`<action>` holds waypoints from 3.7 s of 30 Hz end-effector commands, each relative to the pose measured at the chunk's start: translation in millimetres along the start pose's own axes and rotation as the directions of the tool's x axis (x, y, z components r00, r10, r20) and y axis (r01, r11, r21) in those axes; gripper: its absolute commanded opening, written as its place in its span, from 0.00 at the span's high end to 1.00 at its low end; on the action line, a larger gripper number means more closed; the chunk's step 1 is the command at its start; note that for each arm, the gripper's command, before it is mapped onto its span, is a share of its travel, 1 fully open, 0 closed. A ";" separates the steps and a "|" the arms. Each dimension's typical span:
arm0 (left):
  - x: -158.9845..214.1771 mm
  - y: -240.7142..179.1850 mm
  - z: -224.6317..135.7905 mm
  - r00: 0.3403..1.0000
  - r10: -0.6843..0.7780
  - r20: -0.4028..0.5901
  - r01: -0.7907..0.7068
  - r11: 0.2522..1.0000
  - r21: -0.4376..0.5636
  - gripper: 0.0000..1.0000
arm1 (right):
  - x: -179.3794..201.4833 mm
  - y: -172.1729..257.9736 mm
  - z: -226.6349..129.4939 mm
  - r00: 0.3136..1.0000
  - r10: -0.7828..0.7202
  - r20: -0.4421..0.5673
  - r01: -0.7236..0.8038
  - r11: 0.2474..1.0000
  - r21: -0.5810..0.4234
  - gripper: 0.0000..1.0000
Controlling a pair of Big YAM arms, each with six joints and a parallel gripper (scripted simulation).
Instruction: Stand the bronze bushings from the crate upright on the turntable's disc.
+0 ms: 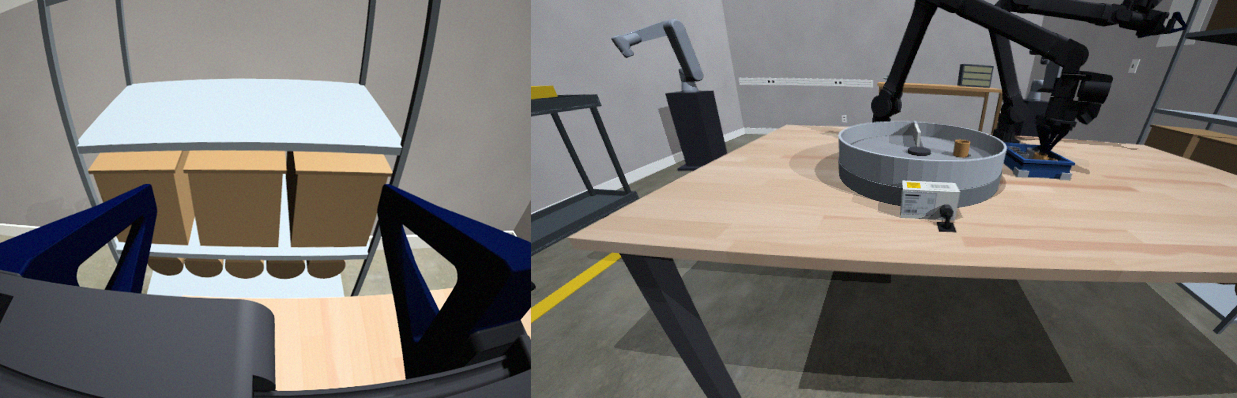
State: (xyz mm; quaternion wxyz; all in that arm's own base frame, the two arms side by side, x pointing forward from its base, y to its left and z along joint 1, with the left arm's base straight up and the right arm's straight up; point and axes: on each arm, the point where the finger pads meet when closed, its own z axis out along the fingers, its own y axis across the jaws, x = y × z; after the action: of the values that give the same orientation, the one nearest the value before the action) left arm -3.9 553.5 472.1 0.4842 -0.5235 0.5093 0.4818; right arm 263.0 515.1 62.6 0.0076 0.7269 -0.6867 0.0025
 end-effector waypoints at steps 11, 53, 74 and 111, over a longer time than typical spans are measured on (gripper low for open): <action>-27.9 4.4 -10.5 0.998 0.016 0.067 -0.016 1.000 -0.005 0.00 | -10.7 -6.9 -22.5 0.998 0.004 0.058 -0.006 0.999 0.035 0.85; -27.9 4.4 -10.5 0.998 0.016 0.067 -0.016 1.000 -0.005 0.00 | -11.0 -5.8 -31.6 0.998 0.004 0.062 -0.007 0.999 0.037 0.85; -27.9 4.4 -10.5 0.998 0.016 0.067 -0.016 1.000 -0.005 0.00 | -6.7 -2.4 5.4 1.000 0.005 0.025 -0.006 1.000 0.016 0.85; -27.9 4.4 -10.5 0.998 0.016 0.067 -0.016 1.000 -0.005 0.00 | -4.6 -0.3 20.7 1.000 0.004 0.023 -0.005 1.000 0.014 0.85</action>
State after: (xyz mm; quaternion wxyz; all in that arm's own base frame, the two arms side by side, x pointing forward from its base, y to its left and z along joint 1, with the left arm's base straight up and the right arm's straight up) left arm -3.8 553.5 472.1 0.4843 -0.5235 0.5093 0.4818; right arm 262.2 513.6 41.1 0.0052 0.7267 -0.6870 0.0018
